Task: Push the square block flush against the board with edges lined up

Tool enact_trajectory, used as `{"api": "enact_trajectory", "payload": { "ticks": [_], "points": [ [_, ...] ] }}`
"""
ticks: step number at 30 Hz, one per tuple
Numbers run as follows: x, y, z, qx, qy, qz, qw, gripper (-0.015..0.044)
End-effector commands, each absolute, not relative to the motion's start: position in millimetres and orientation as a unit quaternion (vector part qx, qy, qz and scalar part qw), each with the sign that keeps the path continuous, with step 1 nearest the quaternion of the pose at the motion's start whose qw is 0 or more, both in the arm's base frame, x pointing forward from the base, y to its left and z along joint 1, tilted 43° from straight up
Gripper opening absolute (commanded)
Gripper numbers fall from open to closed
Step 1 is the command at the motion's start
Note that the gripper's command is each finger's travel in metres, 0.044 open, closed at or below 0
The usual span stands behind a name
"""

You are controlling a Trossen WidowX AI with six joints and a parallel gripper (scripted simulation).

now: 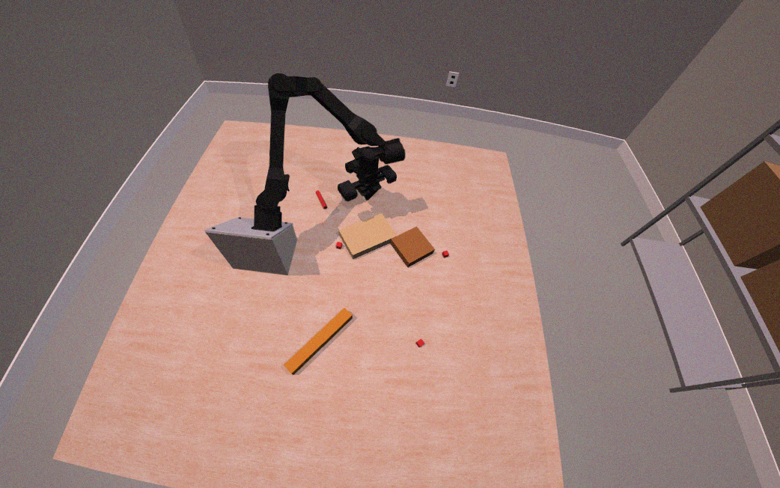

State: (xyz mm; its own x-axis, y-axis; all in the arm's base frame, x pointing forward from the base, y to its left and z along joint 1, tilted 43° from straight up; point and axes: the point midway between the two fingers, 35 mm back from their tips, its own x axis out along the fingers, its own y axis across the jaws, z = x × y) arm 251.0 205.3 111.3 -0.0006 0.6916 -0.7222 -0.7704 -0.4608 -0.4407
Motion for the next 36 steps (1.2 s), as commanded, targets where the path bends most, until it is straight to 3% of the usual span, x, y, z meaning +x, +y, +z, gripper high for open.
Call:
{"api": "enact_trajectory", "payload": {
  "ticks": [1, 8, 21, 36],
  "points": [
    [227.6, 180.5, 92.5, -0.474, 0.053, 0.708, 0.522, 0.0000],
    [178.9, 144.6, 54.3, -0.461, 0.068, 0.707, 0.531, 0.0000],
    [178.0, 182.2, 14.1, -0.461, 0.068, 0.708, 0.531, 0.0000],
    [183.7, 178.0, 9.9, -0.462, 0.069, 0.708, 0.530, 0.0000]
  ]
}}
